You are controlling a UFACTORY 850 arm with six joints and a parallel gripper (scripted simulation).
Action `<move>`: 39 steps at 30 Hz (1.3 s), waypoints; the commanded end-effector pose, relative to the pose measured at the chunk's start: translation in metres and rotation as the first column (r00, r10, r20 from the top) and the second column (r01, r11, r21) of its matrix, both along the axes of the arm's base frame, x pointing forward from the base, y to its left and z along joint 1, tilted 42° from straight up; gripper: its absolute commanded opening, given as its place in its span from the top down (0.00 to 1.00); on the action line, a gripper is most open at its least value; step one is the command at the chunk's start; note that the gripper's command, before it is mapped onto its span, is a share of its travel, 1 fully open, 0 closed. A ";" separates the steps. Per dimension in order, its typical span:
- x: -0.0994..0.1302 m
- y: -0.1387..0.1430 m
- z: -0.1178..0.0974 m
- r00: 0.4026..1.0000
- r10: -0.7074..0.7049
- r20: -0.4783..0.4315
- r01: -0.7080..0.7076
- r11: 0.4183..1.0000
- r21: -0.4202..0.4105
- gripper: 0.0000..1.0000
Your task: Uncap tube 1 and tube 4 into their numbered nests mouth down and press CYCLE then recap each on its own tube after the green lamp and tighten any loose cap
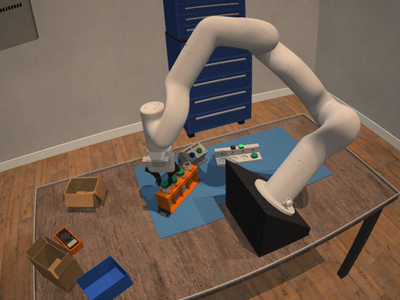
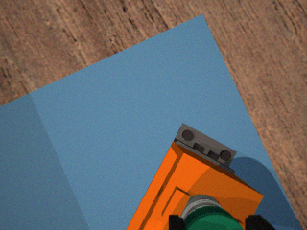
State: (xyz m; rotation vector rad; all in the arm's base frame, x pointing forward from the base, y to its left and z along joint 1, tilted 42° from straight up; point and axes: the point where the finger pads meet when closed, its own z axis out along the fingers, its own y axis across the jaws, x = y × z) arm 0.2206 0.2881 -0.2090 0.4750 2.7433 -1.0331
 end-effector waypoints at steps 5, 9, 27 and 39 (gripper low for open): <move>0.001 -0.002 -0.004 1.000 0.000 0.001 0.000 1.000 0.003 1.00; 0.001 -0.002 -0.004 1.000 0.000 0.001 0.000 1.000 0.003 1.00; 0.001 -0.007 -0.009 1.000 0.000 0.001 0.000 1.000 0.003 1.00; 0.001 -0.009 -0.012 1.000 0.000 0.001 0.000 1.000 0.003 1.00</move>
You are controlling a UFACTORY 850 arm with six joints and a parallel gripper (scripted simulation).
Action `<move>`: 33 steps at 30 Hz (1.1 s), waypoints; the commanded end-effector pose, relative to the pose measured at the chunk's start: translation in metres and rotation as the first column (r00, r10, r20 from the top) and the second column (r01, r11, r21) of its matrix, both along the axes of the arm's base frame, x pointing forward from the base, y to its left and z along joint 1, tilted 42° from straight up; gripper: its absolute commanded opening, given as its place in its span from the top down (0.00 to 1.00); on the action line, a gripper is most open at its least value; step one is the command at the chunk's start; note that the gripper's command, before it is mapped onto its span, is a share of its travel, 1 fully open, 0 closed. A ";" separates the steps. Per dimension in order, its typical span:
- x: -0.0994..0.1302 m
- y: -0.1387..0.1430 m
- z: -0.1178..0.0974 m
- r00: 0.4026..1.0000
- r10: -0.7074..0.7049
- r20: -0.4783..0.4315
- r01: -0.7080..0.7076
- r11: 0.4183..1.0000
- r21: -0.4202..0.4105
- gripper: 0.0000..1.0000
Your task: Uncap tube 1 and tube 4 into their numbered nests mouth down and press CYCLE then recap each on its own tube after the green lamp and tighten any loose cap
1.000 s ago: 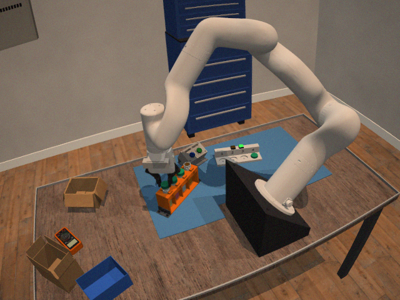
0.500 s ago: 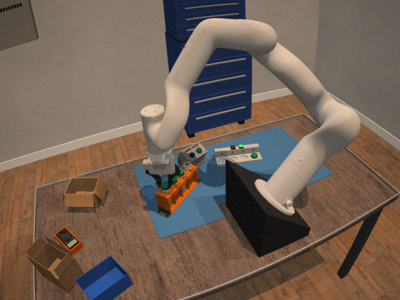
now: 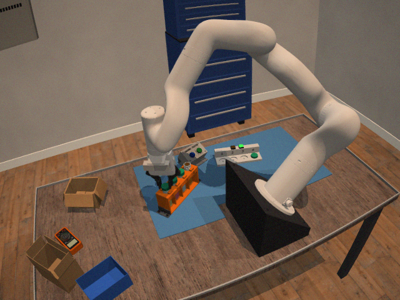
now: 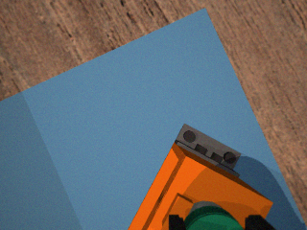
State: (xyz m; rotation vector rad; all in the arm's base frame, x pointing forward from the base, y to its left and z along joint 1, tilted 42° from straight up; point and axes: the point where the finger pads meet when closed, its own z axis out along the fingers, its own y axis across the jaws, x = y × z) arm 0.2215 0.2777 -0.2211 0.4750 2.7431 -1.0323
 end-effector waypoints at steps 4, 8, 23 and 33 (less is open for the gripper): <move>0.000 0.001 0.000 1.000 0.000 0.001 0.000 1.000 0.002 1.00; 0.000 0.001 0.000 1.000 0.000 0.001 0.000 1.000 0.002 0.54; 0.000 0.001 0.000 1.000 0.000 0.001 0.000 1.000 0.002 0.54; 0.001 -0.001 -0.003 0.995 -0.073 0.066 0.073 0.997 0.009 0.54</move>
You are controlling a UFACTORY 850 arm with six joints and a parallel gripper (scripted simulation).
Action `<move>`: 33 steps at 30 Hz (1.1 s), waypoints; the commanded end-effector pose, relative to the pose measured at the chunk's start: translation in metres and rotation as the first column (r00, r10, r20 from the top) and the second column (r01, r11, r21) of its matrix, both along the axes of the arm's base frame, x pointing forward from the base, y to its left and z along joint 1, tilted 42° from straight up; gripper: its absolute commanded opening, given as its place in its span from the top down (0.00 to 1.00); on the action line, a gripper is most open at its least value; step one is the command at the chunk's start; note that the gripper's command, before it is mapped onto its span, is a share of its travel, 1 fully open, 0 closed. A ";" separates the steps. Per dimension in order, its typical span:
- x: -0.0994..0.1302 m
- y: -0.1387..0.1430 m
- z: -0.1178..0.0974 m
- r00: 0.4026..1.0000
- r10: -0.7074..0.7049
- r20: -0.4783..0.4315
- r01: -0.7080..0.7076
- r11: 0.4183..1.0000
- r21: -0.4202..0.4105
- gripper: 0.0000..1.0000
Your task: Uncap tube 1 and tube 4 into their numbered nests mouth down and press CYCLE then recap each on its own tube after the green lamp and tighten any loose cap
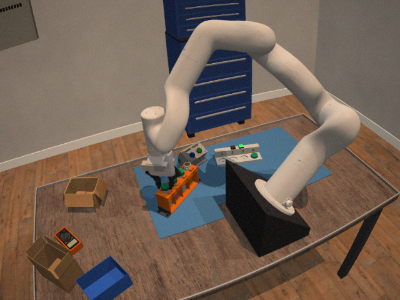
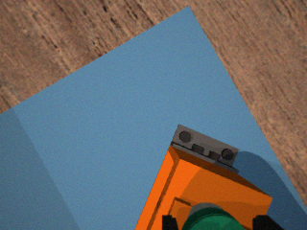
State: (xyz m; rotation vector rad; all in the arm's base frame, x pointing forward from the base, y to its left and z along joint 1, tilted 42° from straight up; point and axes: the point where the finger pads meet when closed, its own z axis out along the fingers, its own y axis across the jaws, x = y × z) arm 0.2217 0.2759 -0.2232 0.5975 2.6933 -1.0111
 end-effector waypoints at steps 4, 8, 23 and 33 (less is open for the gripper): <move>0.001 0.000 -0.001 1.000 -0.003 0.005 0.003 1.000 0.003 0.54; 0.001 -0.002 -0.003 1.000 -0.003 0.005 0.003 1.000 0.003 0.54; 0.001 -0.002 -0.003 1.000 -0.003 0.005 0.002 1.000 0.003 1.00; 0.001 -0.002 -0.003 0.972 -0.176 0.158 0.174 0.984 0.028 1.00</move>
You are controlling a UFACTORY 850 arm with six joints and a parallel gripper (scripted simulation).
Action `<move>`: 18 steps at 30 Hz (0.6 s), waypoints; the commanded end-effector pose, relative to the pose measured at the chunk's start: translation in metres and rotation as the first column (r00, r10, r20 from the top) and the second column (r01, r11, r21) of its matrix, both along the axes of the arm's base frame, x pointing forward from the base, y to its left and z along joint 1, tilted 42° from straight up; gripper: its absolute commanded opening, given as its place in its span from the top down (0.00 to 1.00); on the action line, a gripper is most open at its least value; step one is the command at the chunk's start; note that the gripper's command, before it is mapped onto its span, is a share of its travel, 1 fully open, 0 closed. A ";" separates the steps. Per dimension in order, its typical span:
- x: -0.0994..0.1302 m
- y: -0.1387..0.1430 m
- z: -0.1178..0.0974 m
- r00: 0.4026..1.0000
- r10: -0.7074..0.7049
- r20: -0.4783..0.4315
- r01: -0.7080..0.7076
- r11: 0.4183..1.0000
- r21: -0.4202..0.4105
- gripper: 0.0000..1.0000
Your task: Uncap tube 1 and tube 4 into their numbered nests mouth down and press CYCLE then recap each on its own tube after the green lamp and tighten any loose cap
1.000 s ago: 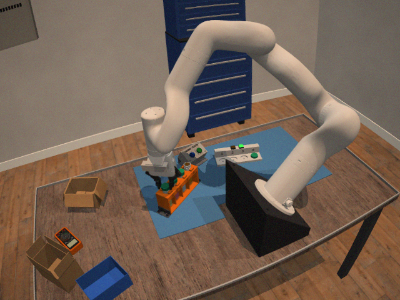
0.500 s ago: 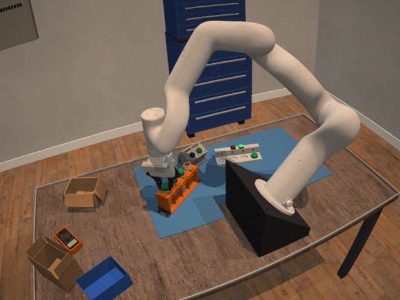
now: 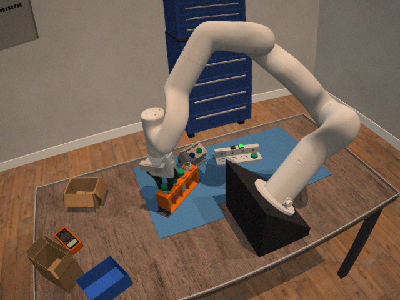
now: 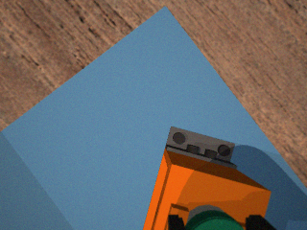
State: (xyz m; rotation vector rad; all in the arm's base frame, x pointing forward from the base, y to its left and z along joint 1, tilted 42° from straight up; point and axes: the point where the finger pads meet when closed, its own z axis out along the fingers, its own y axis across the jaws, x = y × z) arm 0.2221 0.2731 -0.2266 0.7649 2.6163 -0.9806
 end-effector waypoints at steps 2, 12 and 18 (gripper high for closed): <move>0.000 0.001 0.000 0.985 -0.126 0.119 0.125 0.992 0.019 1.00; 0.000 0.001 0.000 0.904 -0.318 0.285 0.311 0.948 0.071 1.00; 0.000 0.000 -0.001 0.802 -0.449 0.394 0.435 0.891 0.129 1.00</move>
